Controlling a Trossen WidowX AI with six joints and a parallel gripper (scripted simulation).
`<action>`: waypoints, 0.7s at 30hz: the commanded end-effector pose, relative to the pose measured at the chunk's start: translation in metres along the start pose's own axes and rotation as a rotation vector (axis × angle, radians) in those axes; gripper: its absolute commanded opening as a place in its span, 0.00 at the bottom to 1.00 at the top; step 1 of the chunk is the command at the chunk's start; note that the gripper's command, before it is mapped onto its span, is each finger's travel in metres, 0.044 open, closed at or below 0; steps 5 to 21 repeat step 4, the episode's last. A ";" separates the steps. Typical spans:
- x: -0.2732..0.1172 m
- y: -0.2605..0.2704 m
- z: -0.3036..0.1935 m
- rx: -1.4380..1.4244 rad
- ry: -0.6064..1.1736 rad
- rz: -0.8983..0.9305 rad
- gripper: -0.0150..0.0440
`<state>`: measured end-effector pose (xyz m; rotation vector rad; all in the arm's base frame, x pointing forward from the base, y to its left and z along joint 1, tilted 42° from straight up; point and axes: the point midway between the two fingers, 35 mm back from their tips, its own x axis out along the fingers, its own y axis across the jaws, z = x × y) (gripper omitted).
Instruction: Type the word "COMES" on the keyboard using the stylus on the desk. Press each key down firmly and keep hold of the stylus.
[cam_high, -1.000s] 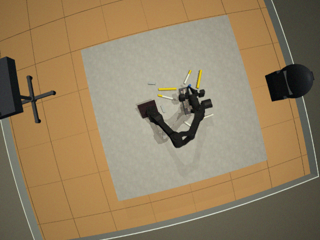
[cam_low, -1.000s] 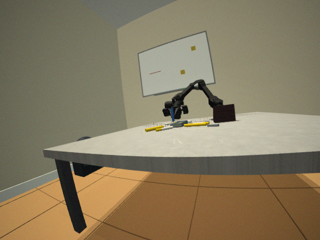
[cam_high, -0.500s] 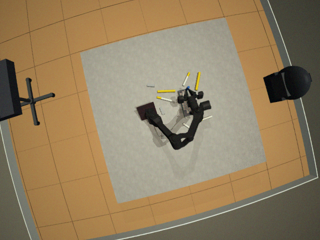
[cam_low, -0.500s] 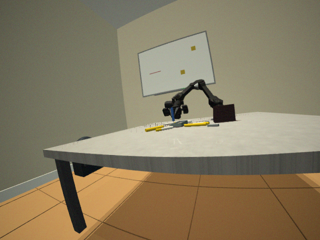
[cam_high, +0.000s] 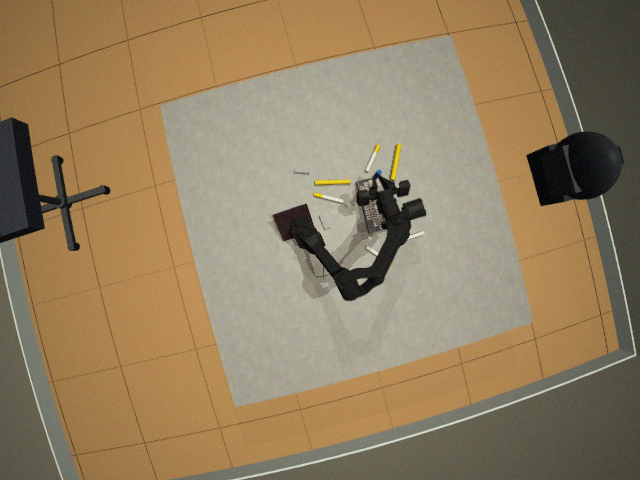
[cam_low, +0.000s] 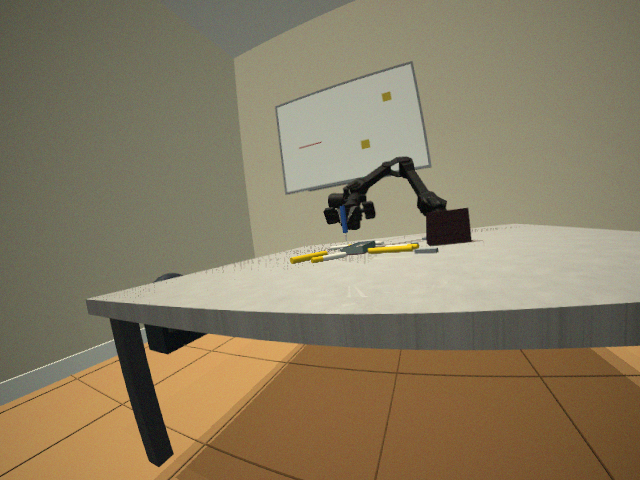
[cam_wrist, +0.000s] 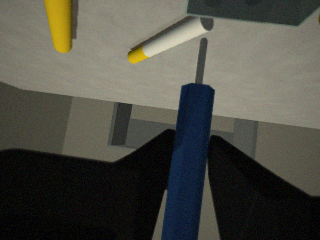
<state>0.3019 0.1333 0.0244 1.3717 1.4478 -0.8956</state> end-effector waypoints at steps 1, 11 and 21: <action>0.000 0.000 0.000 -0.001 0.000 0.000 0.39; 0.000 0.000 0.000 -0.001 0.000 0.000 0.39; 0.000 0.000 0.000 -0.001 0.000 0.000 0.39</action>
